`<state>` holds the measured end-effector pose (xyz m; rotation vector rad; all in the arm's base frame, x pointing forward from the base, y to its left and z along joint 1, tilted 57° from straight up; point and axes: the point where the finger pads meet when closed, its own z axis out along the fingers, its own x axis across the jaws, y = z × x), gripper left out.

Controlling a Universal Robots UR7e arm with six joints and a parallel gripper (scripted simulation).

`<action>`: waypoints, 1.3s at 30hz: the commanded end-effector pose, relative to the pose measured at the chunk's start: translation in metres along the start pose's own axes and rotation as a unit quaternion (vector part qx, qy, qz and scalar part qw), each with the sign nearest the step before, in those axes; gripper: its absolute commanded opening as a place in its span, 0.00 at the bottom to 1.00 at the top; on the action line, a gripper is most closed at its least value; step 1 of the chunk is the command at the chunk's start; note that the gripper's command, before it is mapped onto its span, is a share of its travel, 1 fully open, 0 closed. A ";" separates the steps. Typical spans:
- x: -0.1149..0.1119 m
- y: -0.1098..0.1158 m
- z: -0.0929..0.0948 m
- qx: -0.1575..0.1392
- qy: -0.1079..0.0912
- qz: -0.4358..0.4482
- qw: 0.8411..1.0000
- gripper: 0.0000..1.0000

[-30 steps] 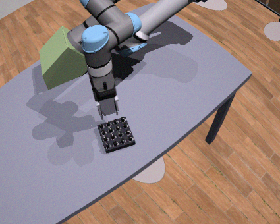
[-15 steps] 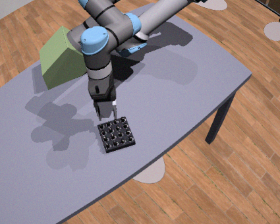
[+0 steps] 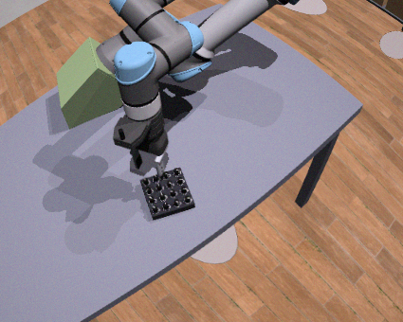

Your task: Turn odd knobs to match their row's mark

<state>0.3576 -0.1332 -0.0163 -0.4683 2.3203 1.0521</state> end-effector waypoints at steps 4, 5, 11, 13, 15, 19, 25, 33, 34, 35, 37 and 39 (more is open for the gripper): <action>0.000 -0.009 -0.003 0.002 0.003 0.099 0.995 1.00; 0.000 -0.010 -0.003 0.002 0.003 0.120 0.993 1.00; 0.000 -0.017 -0.006 0.002 0.003 0.214 0.977 1.00; 0.000 -0.019 -0.006 0.002 0.002 0.243 0.970 1.00; 0.000 -0.021 -0.007 0.002 0.002 0.273 0.962 1.00; -0.001 -0.024 -0.008 0.002 0.002 0.315 0.949 1.00; -0.002 -0.027 -0.009 0.002 0.002 0.368 0.930 1.00; -0.002 -0.030 -0.009 0.002 0.002 0.406 0.914 1.00; -0.002 -0.030 -0.009 0.002 0.002 0.408 0.913 1.00; -0.002 -0.030 -0.009 0.002 0.002 0.409 0.913 1.00; -0.002 -0.030 -0.009 0.002 0.002 0.409 0.913 1.00; -0.002 -0.030 -0.009 0.002 0.002 0.410 0.912 1.00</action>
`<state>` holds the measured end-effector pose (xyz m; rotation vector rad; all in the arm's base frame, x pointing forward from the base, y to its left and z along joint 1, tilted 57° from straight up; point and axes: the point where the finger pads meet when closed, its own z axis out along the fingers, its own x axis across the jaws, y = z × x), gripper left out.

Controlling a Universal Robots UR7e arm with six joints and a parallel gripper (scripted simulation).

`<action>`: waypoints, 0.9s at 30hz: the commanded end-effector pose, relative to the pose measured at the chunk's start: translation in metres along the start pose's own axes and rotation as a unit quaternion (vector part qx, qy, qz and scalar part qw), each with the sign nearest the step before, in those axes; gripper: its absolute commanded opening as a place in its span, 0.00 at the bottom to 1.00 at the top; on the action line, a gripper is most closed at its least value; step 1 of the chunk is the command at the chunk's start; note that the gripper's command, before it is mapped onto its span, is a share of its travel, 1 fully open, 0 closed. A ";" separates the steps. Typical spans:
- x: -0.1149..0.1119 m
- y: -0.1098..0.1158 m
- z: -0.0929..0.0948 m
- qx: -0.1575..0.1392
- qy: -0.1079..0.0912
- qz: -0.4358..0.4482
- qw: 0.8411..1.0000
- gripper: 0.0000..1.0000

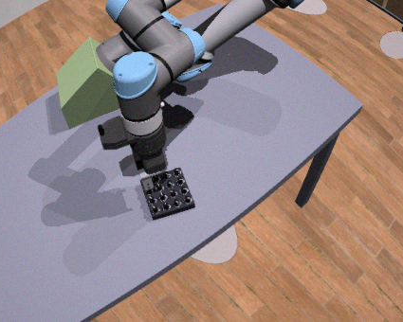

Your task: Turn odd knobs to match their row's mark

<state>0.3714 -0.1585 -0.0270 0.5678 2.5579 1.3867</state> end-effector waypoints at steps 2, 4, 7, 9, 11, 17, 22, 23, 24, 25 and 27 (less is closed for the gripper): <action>0.000 0.000 -0.001 0.001 0.000 0.004 1.000 1.00; 0.000 0.000 -0.001 0.001 0.000 0.004 1.000 0.46; 0.000 0.000 -0.001 0.001 0.000 0.004 1.000 0.46; 0.000 0.000 -0.001 0.001 0.000 0.004 1.000 0.46; 0.000 0.000 -0.001 0.001 0.000 0.004 1.000 0.46; 0.000 0.000 -0.001 0.001 0.000 0.004 1.000 0.46; 0.000 0.000 -0.001 0.001 0.000 0.004 1.000 0.46; 0.000 0.000 -0.001 0.001 0.000 0.004 1.000 0.46; 0.000 0.000 -0.001 0.001 0.000 0.004 1.000 0.46; 0.000 0.000 -0.001 0.001 0.000 0.004 1.000 0.46; 0.000 0.000 -0.001 0.001 0.000 0.004 1.000 0.46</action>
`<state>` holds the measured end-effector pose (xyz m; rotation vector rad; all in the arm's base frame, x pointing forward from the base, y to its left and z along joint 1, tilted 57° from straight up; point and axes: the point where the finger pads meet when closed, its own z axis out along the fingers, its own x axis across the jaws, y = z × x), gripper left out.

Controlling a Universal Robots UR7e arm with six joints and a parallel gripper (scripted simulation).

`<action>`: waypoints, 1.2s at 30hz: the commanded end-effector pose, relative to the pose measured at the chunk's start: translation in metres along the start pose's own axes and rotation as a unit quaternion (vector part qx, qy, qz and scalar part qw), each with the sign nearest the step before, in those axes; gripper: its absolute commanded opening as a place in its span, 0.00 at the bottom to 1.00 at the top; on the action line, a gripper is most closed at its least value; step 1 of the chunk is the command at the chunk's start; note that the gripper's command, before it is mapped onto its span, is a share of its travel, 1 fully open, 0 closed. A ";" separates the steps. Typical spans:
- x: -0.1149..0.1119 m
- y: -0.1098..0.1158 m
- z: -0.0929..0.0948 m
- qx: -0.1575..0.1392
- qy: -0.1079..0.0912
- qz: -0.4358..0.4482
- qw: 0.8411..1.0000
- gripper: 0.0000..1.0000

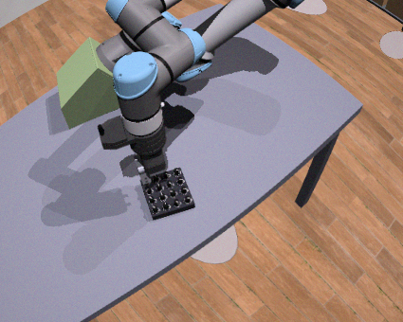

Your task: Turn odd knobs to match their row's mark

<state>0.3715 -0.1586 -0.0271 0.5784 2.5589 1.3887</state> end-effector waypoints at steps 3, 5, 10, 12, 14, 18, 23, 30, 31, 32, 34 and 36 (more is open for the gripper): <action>0.000 0.000 0.000 0.000 0.000 0.000 1.000 0.46; 0.000 0.000 0.000 0.000 0.000 0.000 1.000 0.46; 0.000 0.000 0.000 0.000 0.000 0.000 1.000 0.46; 0.000 0.000 0.000 0.000 0.000 0.000 1.000 0.46; 0.000 0.000 0.000 0.000 0.000 0.000 1.000 0.46; 0.000 0.000 0.000 0.000 0.000 0.001 1.000 0.46; 0.000 0.000 0.001 0.000 0.000 0.003 1.000 0.46; -0.001 0.000 0.004 0.001 0.000 0.011 1.000 0.46; -0.001 0.000 0.005 0.001 0.000 0.011 1.000 0.46; -0.001 0.000 0.006 0.001 0.000 0.011 1.000 0.46; -0.001 0.000 0.009 0.001 0.000 0.011 1.000 0.46; -0.001 0.000 0.012 0.001 0.000 0.011 1.000 0.46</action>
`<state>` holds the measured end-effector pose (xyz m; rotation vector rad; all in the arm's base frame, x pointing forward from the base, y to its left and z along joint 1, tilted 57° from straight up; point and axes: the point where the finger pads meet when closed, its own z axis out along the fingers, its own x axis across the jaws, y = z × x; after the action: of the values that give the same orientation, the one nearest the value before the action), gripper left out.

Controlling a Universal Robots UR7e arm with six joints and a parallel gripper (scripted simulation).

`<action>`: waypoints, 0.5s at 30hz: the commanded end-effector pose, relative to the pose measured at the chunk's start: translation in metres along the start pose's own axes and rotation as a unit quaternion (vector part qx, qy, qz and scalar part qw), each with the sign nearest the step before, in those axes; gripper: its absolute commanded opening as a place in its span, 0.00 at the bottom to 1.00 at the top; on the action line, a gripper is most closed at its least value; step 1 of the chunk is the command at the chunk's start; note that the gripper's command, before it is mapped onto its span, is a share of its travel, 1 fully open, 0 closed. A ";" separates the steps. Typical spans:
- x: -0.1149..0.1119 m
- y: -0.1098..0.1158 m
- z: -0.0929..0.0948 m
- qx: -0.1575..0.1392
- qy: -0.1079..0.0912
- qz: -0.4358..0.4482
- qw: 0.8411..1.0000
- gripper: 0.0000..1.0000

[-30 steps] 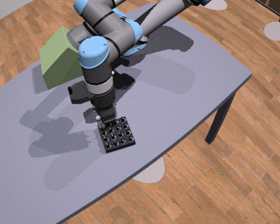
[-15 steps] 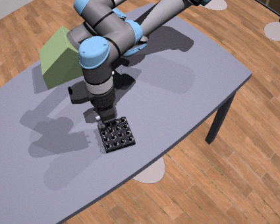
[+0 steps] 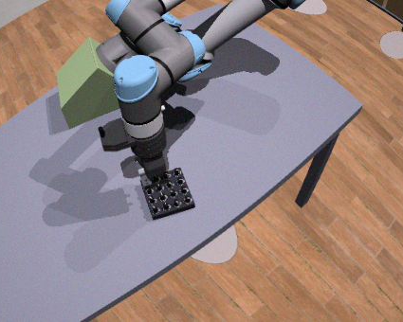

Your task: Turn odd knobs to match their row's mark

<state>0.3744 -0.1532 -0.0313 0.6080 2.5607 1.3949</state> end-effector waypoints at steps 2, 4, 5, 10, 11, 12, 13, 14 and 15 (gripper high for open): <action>-0.001 0.000 0.006 0.000 0.000 0.001 1.000 0.46; -0.001 0.000 0.008 0.000 0.000 0.001 1.000 0.46; -0.001 0.000 0.009 0.000 0.000 0.001 1.000 0.46; -0.001 0.000 0.017 0.000 0.000 0.001 1.000 0.46; -0.001 -0.001 0.018 0.000 0.000 0.001 1.000 0.46; -0.001 -0.001 0.020 0.000 0.000 0.001 1.000 0.46; -0.001 -0.001 0.021 0.000 0.000 0.001 1.000 0.46; -0.001 -0.001 0.022 0.000 0.000 0.001 1.000 0.46; -0.001 -0.001 0.024 0.000 0.000 0.001 1.000 0.46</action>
<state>0.3812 -0.1392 -0.0419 0.6097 2.5608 1.3959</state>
